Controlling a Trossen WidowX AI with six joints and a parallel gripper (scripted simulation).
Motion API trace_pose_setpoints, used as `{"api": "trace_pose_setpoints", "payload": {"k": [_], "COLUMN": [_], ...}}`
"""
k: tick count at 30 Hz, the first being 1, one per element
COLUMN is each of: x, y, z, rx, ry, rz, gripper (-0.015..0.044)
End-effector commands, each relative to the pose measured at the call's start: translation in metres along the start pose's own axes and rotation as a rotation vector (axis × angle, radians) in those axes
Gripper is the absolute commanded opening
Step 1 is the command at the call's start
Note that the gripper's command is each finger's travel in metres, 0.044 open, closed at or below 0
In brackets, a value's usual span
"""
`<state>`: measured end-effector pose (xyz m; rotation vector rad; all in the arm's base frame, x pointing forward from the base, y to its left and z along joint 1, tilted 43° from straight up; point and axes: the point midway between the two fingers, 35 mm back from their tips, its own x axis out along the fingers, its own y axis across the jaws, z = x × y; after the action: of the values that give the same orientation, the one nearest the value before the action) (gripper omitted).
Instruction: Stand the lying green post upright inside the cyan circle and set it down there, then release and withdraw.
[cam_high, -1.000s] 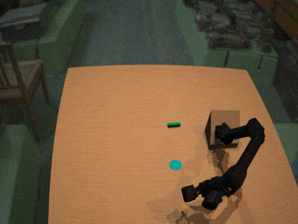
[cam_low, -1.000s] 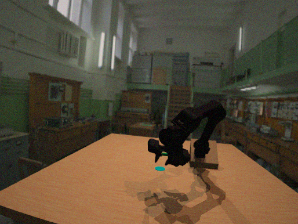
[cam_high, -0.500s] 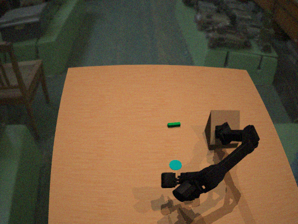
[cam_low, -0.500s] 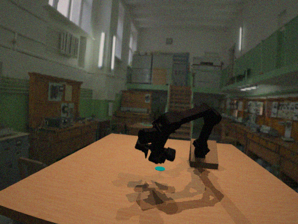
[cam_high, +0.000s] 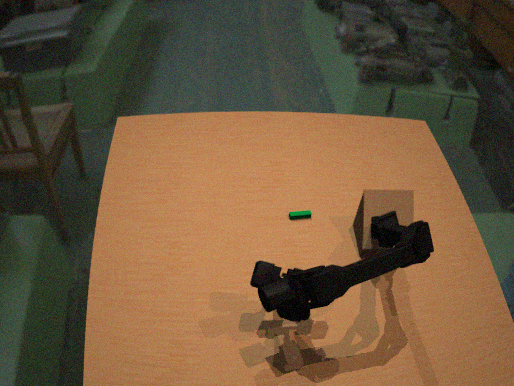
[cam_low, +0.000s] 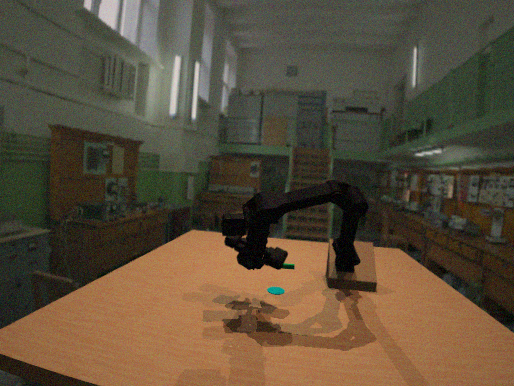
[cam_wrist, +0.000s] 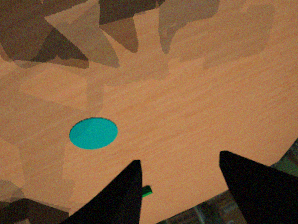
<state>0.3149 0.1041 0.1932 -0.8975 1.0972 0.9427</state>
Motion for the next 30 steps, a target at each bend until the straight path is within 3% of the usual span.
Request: {"api": "trace_pose_setpoints", "payload": {"k": [1,30], "x": [0.014,0.091], "y": [-0.008,-0.04], "z": [-0.016,-0.165], "rx": [0.055,0.592], "ry": [0.014,-0.006], "rz": [0.043,0.328], "gripper": [0.0233,0.0233]}}
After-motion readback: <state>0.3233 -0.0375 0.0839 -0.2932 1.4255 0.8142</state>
